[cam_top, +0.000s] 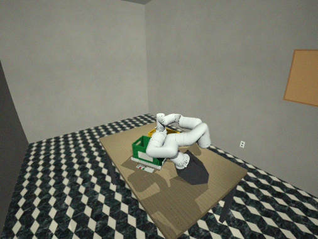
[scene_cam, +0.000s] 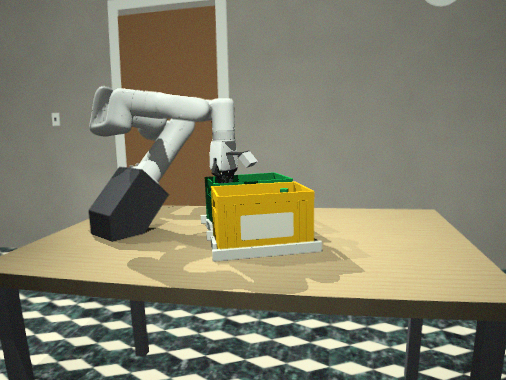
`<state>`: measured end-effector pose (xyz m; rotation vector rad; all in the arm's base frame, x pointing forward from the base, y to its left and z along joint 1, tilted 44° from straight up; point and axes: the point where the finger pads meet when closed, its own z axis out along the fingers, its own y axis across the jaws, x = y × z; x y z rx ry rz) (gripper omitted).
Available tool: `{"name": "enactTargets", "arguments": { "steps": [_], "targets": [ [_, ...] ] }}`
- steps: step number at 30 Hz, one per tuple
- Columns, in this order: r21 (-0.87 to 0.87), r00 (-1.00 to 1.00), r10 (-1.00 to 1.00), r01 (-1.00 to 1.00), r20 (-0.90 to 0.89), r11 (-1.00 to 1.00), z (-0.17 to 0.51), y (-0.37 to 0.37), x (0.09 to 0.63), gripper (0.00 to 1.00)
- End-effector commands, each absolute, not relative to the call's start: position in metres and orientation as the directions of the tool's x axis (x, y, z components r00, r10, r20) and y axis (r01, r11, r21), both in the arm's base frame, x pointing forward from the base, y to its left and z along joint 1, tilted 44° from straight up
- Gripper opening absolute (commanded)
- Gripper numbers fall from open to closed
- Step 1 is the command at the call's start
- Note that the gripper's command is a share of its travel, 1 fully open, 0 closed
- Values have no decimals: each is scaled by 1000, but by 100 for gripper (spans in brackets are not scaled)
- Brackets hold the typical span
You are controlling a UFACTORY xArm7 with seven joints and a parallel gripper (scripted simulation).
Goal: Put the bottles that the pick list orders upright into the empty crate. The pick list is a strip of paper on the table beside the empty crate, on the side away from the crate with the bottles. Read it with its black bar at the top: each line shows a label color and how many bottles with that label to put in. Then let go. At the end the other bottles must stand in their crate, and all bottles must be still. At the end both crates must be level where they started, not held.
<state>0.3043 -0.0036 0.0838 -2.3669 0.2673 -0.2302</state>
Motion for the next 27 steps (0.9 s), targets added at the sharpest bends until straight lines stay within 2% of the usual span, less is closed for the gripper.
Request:
{"name": "enactTargets", "arguments": {
  "steps": [1, 12, 13, 27],
  "targets": [
    [-691, 961, -259, -127, 91, -712, 83, -3, 305, 0],
    [-691, 961, -259, -127, 91, -712, 83, -3, 305, 0],
    [-691, 961, -259, -127, 91, -712, 80, -1, 306, 65],
    [-691, 961, -259, -127, 91, -712, 80, -1, 306, 65]
  ]
}}
